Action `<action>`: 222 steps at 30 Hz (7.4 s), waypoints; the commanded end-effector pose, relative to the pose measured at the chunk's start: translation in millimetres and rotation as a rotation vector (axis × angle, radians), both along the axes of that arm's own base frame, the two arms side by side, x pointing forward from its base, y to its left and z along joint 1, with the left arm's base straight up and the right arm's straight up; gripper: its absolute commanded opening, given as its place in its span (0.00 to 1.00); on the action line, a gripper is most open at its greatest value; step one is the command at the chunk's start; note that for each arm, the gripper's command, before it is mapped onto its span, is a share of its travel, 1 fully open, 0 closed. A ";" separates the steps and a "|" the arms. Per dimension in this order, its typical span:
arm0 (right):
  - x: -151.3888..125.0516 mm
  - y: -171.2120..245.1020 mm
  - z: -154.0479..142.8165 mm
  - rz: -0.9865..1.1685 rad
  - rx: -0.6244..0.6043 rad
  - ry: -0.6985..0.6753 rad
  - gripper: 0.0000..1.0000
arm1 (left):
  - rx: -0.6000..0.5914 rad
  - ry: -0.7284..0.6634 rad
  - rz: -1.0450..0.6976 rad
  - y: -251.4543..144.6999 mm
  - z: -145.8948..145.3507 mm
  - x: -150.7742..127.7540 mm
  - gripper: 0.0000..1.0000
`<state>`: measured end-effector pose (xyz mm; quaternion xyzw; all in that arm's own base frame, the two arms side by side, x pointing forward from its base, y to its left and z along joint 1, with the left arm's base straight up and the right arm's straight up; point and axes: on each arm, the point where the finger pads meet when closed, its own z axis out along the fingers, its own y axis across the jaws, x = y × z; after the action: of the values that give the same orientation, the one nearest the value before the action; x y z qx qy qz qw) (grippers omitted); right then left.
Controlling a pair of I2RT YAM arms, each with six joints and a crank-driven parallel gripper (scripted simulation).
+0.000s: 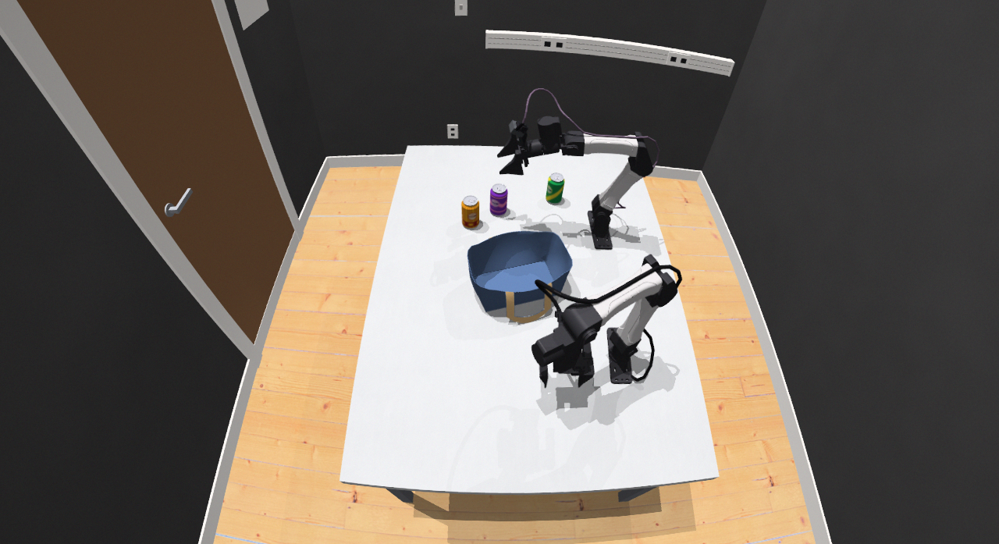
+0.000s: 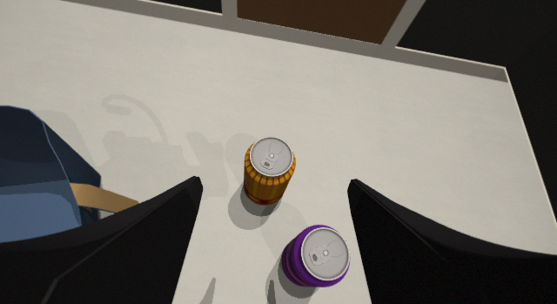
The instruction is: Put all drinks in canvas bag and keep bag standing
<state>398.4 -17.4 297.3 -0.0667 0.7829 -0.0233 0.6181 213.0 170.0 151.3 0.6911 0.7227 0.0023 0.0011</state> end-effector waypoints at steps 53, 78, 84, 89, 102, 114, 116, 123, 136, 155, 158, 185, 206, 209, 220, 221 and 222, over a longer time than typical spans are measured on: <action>-2.7 -78.7 -155.5 0.394 -0.104 0.635 0.89 | 0.017 -0.045 0.003 -1.3 9.4 2.4 1.00; -2.0 -75.0 -196.8 0.407 -0.082 0.633 0.89 | 0.017 -0.045 0.003 -1.3 9.4 2.4 1.00; -1.9 -74.3 -200.8 0.406 -0.088 0.629 0.89 | 0.017 -0.045 0.003 -1.3 9.4 2.4 1.00; -1.1 -75.3 -207.8 0.400 -0.093 0.630 0.89 | 0.017 -0.045 0.003 -1.3 9.4 2.4 1.00; 8.6 -76.7 -193.8 0.395 -0.118 0.582 0.89 | 0.017 -0.045 0.003 -1.3 9.4 2.4 1.00; 7.7 -76.5 -194.0 0.396 -0.117 0.585 0.76 | 0.017 -0.045 0.003 -1.3 9.4 2.4 1.00; 7.7 -76.5 -194.0 0.396 -0.117 0.585 0.76 | 0.017 -0.045 0.003 -1.3 9.4 2.4 1.00; 7.7 -76.5 -194.0 0.396 -0.117 0.585 0.75 | 0.017 -0.045 0.003 -1.3 9.4 2.4 1.00; 7.7 -76.5 -194.0 0.396 -0.117 0.585 0.74 | 0.017 -0.045 0.003 -1.3 9.4 2.4 1.00; 7.7 -76.5 -194.0 0.396 -0.117 0.585 0.74 | 0.017 -0.045 0.003 -1.3 9.4 2.4 1.00; 7.7 -76.5 -194.0 0.396 -0.117 0.585 0.74 | 0.017 -0.045 0.003 -1.3 9.4 2.4 1.00; 11.6 -82.8 -120.8 0.381 -0.142 0.526 0.74 | 0.017 -0.045 0.003 -1.3 9.4 2.4 1.00; 9.4 -74.7 -104.2 0.412 -0.105 0.586 0.74 | 0.017 -0.045 0.003 -1.3 9.4 2.4 1.00; 7.0 -74.7 -92.0 0.412 -0.117 0.575 0.74 | 0.017 -0.045 0.003 -1.3 9.4 2.4 1.00; 4.4 -77.0 -73.4 0.405 -0.108 0.578 0.74 | 0.017 -0.045 0.003 -1.3 9.4 2.4 1.00; 8.5 -81.4 -58.2 0.388 -0.154 0.513 0.74 | 0.017 -0.045 0.003 -1.3 9.4 2.4 1.00; 9.6 -82.5 -58.0 0.385 -0.157 0.507 0.74 | 0.017 -0.045 0.003 -1.3 9.4 2.4 1.00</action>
<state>397.7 -95.1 199.0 -0.2498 0.9041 0.0824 0.3368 213.0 170.0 151.3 0.6911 0.7227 0.0023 0.0011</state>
